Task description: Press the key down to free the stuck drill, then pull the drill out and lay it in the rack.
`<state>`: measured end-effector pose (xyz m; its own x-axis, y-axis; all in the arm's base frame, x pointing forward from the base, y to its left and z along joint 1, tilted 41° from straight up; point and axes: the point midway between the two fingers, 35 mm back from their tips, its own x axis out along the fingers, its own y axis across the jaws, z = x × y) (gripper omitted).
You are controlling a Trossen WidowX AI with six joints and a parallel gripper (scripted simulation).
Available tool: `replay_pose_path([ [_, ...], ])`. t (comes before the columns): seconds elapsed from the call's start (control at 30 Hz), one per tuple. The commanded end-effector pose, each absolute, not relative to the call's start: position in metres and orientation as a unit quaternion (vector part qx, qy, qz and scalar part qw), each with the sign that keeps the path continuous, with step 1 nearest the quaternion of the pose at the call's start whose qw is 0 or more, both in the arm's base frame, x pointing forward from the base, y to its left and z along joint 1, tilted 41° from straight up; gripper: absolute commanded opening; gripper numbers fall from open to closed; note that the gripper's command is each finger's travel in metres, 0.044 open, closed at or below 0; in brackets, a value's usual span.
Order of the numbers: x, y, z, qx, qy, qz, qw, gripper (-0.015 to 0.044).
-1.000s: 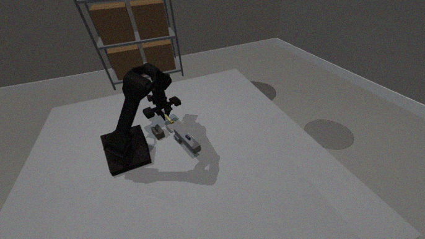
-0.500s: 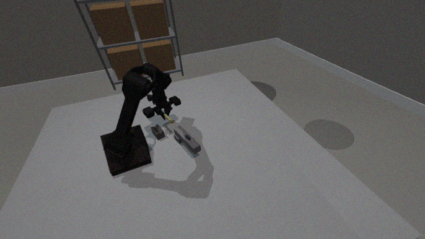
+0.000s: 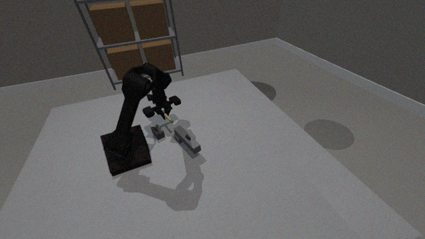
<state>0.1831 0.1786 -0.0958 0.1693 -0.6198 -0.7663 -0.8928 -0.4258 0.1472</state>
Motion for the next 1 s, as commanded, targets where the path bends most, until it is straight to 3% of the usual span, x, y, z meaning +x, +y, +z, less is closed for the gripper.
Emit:
replay_pose_path([
  [0.0,0.1839,0.1817,-0.0950,-0.744,0.507,0.398,0.176,0.0000],
  [0.97,0.1846,0.1852,-0.0937,-0.744,0.507,0.398,0.176,0.0000],
])
